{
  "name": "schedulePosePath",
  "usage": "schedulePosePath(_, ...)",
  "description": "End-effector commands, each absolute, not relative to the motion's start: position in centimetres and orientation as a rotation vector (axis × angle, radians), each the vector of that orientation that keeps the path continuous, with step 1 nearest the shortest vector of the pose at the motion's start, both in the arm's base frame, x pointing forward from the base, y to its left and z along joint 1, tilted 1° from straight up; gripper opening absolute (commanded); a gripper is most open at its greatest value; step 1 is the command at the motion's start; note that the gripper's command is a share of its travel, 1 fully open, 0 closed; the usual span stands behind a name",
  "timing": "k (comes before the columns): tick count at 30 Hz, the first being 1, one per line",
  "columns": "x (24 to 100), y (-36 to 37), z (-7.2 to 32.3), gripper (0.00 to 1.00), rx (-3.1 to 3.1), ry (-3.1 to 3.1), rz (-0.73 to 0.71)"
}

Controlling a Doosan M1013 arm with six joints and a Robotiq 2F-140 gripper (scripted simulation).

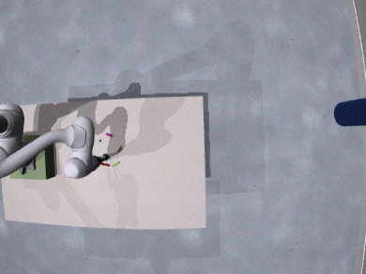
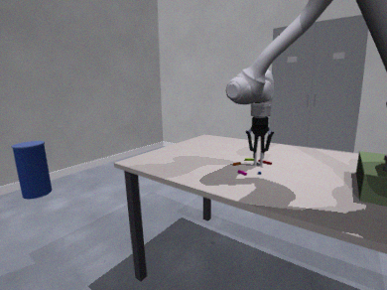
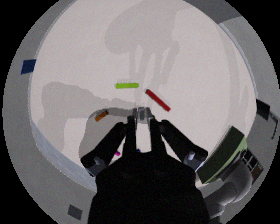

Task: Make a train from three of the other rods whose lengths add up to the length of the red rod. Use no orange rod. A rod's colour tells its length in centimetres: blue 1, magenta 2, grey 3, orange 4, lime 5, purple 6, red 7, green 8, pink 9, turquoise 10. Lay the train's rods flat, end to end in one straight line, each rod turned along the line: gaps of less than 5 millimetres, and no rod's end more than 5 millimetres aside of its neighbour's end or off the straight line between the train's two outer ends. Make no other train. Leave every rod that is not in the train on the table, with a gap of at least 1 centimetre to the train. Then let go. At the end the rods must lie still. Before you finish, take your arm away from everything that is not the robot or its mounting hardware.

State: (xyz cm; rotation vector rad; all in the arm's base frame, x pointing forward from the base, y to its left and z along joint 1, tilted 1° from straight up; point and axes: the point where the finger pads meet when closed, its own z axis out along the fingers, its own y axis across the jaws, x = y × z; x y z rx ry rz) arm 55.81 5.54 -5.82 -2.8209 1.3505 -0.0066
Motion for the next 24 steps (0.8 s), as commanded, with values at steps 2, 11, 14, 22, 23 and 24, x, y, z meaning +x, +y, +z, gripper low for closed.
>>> schedulePosePath(2,55.81,5.54,-5.81,0.15,-2.821,1.350,-0.007)
schedulePosePath(11,55.81,5.54,-5.81,0.15,-2.821,1.350,-0.007)
schedulePosePath(14,55.81,5.54,-5.81,0.15,-2.821,1.350,-0.007)
schedulePosePath(22,55.81,5.54,-5.81,0.03,-2.821,1.350,-0.007)
schedulePosePath(23,55.81,5.54,-5.81,0.03,-2.821,1.350,-0.007)
schedulePosePath(24,55.81,5.54,-5.81,0.03,-2.821,1.350,-0.007)
